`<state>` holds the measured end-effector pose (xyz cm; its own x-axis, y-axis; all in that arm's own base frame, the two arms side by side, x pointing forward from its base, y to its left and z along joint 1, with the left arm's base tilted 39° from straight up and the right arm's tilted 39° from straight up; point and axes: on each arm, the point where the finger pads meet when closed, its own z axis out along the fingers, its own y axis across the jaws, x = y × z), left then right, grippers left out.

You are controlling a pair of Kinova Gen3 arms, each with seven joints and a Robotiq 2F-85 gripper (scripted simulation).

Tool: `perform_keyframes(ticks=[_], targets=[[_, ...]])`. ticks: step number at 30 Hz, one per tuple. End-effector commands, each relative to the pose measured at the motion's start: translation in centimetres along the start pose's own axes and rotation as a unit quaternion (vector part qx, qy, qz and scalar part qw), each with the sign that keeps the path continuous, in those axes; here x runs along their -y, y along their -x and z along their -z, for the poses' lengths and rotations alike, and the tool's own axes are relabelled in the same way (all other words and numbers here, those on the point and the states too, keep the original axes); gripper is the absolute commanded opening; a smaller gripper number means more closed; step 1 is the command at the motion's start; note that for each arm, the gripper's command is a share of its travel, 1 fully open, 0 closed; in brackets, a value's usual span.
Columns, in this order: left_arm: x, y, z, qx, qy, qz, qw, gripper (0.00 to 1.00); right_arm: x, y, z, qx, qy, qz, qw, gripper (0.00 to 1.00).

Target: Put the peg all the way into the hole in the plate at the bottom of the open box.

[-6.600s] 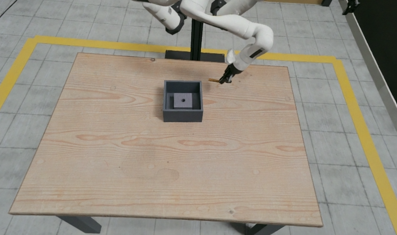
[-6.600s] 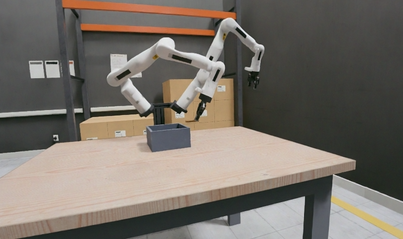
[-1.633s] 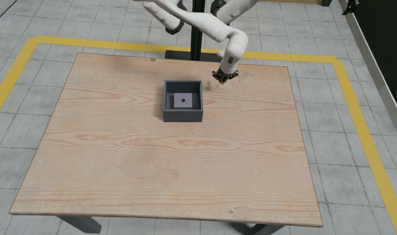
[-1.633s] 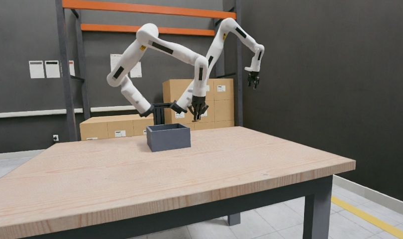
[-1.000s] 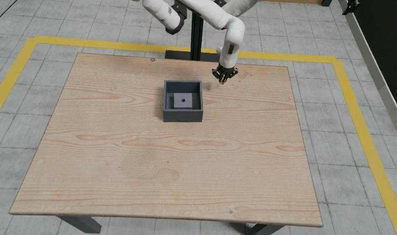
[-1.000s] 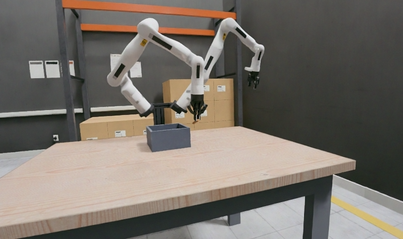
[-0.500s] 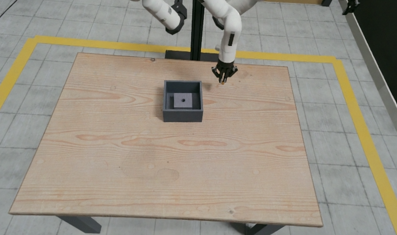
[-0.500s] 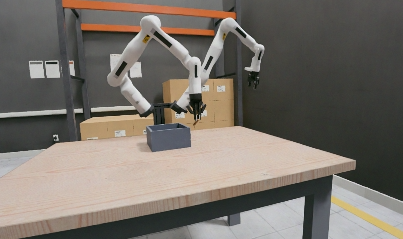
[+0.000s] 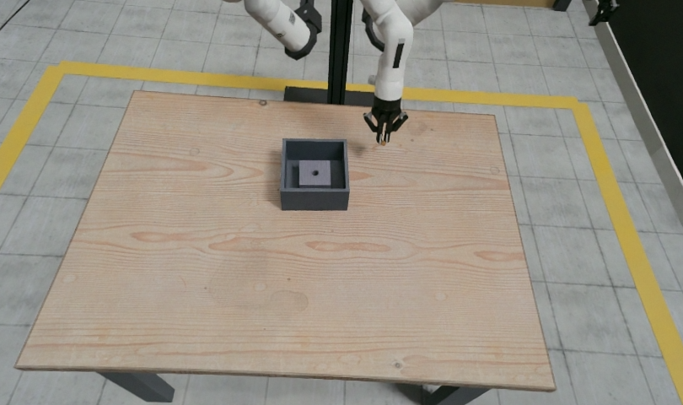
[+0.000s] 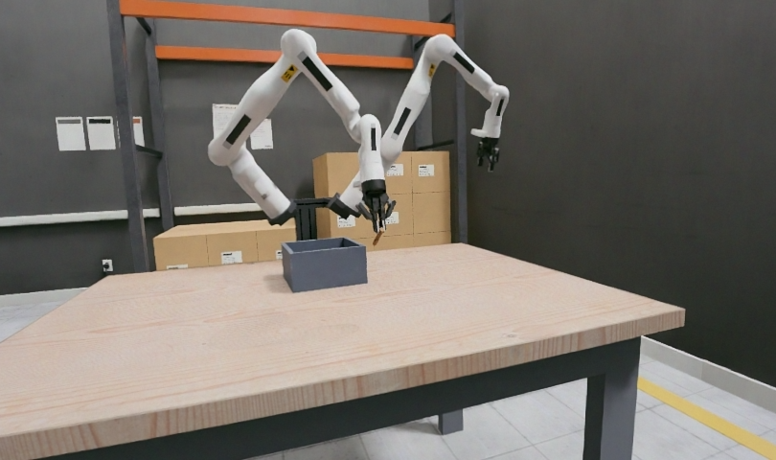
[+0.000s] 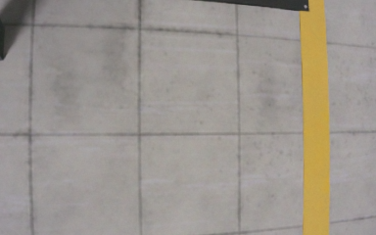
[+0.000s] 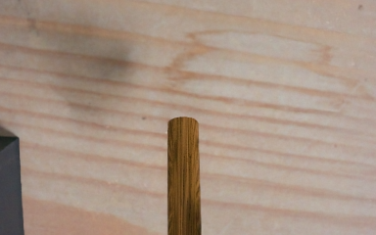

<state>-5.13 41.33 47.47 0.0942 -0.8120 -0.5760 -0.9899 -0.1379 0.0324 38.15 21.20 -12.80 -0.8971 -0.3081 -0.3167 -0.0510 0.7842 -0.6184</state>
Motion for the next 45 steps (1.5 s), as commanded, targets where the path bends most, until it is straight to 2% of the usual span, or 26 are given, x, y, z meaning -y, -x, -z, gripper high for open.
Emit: perform_keyframes(ticks=[1, 4, 6, 21, 23, 38, 40, 45], targets=[[-0.03, 0.03, 0.07, 0.001, 0.0, 0.0, 1.0, 1.0, -0.07, 0.01, -0.02, 0.037, 0.002, -0.001, 0.999, 0.099], [-0.03, 0.03, 0.07, 0.001, 0.0, 0.0, 1.0, 1.0, -0.06, 0.02, -0.01, 0.056, 0.002, -0.001, 0.998, 0.099], [-0.03, 0.03, 0.07, 0.001, 0.0, 0.0, 1.0, 1.0, -0.06, 0.02, -0.01, 0.056, 0.002, -0.001, 0.998, 0.099], [-0.03, 0.03, 0.07, 0.001, 0.0, 0.0, 1.0, 1.0, -0.07, -0.06, -0.05, 0.144, 0.002, -0.001, 0.99, 0.099], [-0.03, 0.03, 0.07, 0.001, 0.0, 0.0, 1.0, 1.0, -0.07, -0.06, -0.05, 0.144, 0.002, -0.001, 0.99, 0.099], [-0.03, 0.03, 0.07, 0.001, 0.0, 0.0, 1.0, 1.0, -0.04, -0.02, 0.01, 0.229, 0.002, -0.002, 0.973, 0.099], [-0.03, 0.03, 0.07, 0.001, 0.0, 0.0, 1.0, 1.0, -0.04, -0.02, 0.01, 0.229, 0.002, -0.002, 0.973, 0.099], [-0.03, 0.03, 0.07, 0.001, 0.0, 0.0, 1.0, 1.0, -0.04, -0.07, -0.03, 0.258, 0.001, -0.002, 0.966, 0.099]])
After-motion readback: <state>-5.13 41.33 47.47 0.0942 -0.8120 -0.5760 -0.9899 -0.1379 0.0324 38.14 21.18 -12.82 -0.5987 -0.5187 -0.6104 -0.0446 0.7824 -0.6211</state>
